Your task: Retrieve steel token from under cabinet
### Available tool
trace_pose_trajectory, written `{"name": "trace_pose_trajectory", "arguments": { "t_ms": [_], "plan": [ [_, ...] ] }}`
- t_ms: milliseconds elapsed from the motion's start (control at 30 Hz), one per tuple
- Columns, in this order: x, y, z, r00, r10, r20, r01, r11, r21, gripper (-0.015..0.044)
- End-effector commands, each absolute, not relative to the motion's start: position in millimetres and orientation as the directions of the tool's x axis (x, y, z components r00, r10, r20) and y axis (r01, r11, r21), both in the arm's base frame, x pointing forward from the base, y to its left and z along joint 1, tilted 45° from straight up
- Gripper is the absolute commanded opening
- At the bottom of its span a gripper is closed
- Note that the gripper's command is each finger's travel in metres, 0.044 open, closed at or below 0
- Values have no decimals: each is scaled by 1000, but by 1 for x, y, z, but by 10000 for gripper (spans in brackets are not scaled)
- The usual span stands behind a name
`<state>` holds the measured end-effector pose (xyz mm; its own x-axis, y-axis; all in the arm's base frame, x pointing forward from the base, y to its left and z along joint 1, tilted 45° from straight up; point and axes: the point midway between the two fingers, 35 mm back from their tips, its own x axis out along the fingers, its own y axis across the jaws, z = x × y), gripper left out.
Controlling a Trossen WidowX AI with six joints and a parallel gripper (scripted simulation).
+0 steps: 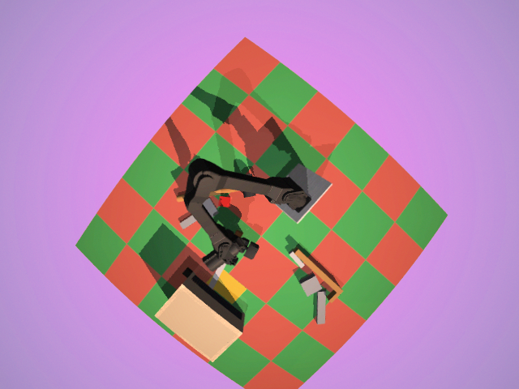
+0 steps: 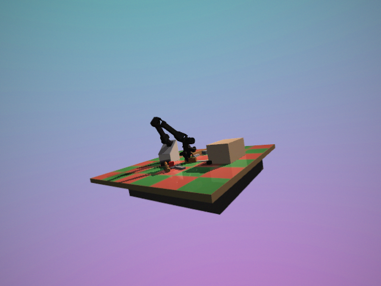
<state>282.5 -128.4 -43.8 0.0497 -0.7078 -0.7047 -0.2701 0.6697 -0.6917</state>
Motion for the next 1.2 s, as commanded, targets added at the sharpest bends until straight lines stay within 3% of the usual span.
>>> {"name": "trace_pose_trajectory", "arguments": {
  "t_ms": [0, 1167],
  "plan": [
    [274, -130, -44, 43, -706, -707, -278, 671, -687, 0],
    [236, -144, -33, 41, -707, -706, -280, 671, -687, 0]
  ]
}}
